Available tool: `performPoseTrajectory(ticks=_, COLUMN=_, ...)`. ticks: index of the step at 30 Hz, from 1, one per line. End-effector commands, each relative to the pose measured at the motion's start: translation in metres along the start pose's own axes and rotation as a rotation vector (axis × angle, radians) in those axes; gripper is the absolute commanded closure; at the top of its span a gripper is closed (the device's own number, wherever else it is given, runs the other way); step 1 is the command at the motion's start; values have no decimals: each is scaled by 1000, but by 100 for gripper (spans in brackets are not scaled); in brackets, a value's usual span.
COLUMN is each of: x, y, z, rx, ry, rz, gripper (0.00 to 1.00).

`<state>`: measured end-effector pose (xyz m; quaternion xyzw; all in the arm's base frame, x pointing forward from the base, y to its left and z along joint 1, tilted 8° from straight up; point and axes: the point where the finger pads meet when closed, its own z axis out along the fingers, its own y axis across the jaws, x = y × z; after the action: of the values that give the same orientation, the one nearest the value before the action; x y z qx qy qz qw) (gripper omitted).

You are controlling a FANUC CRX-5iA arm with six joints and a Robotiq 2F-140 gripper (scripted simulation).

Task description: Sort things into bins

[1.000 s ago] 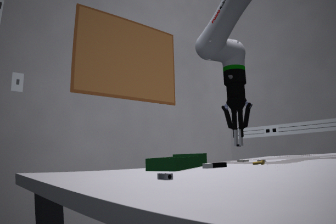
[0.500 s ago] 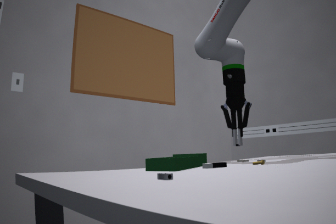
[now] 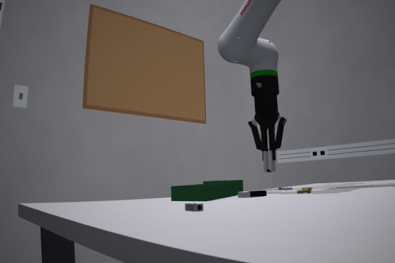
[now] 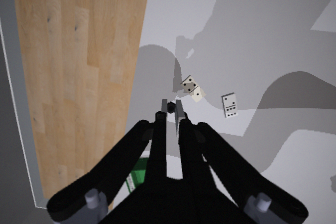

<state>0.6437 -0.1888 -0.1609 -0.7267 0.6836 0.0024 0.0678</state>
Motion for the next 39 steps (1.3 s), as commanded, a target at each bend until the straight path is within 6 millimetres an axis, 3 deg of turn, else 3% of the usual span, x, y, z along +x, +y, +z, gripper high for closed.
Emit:
performPoseTrajectory(ticks=1, x=-20, y=-3, z=0, rx=1, ry=1, rz=1, gripper=84)
performPoseTrajectory(ticks=5, x=-44, y=-5, z=0, rx=1, ry=1, rz=1, gripper=84)
performPoseTrajectory(ticks=7, x=-44, y=-5, z=0, rx=1, ry=1, rz=1, gripper=84)
performPoseTrajectory(ticks=22, x=-134, y=-16, z=0, rx=1, ry=1, rz=1, gripper=84)
performPoseTrajectory(ticks=24, x=-134, y=-16, z=0, rx=1, ry=1, rz=1, gripper=84)
performPoseTrajectory(ticks=37, x=-208, y=-24, z=0, rx=1, ry=1, rz=1, gripper=84)
performPoseTrajectory(ticks=39, x=-220, y=-26, z=0, rx=1, ry=1, rz=-99, gripper=84)
